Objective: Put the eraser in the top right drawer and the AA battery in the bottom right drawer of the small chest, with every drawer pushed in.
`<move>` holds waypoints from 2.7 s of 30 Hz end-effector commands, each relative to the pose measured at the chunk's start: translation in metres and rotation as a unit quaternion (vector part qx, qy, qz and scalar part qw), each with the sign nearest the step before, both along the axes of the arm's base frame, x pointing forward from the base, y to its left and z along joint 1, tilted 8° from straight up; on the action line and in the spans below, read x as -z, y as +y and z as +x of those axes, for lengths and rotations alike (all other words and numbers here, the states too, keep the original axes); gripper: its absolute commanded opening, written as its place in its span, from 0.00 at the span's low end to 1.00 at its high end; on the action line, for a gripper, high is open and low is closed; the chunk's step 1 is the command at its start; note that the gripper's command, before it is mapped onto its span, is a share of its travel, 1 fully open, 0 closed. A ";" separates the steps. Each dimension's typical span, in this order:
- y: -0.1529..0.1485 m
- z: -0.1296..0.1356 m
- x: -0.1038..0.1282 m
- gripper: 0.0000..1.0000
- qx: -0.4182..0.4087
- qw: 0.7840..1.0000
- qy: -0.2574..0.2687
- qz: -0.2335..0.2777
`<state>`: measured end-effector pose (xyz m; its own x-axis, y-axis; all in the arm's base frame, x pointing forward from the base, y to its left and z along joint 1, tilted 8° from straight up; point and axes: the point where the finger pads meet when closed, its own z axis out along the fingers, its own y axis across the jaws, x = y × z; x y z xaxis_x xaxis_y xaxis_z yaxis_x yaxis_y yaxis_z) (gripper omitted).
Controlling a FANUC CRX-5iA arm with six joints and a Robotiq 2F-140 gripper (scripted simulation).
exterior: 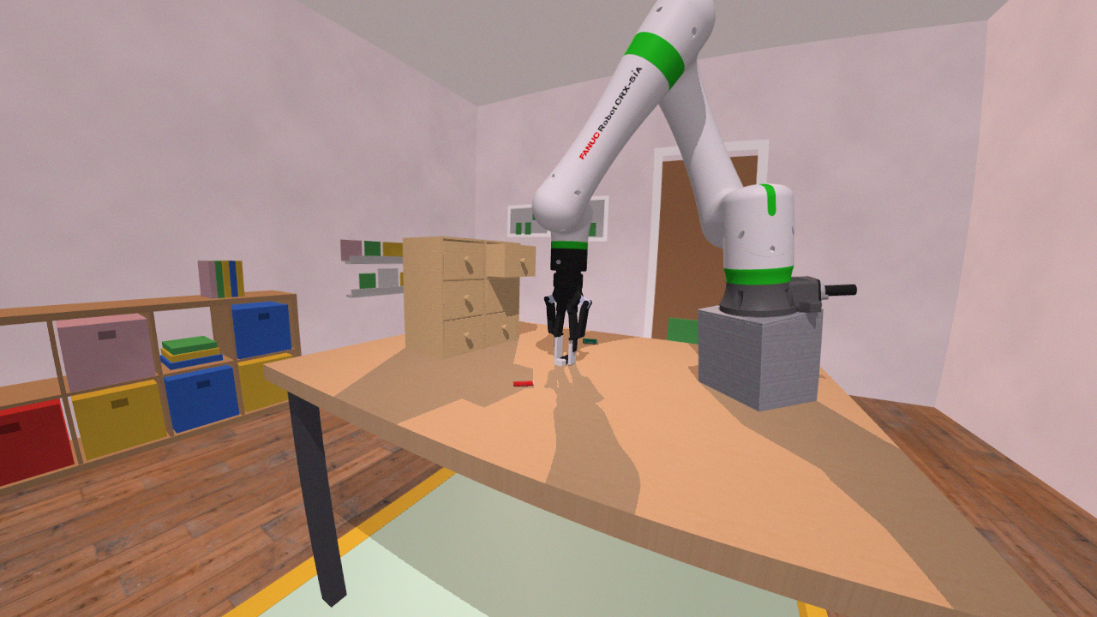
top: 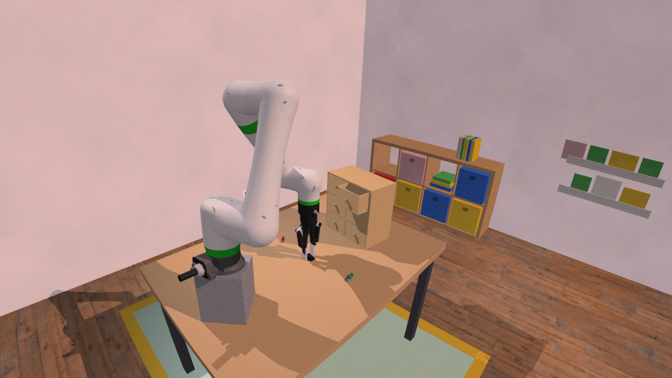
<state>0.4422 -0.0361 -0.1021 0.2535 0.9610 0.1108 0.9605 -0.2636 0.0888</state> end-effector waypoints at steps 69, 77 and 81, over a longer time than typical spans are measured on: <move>-0.033 0.035 -0.102 0.11 0.548 0.832 0.047 0.078; -0.034 0.036 -0.103 0.11 0.685 0.721 0.059 0.084; -0.034 0.036 -0.103 0.11 0.701 0.707 0.059 0.081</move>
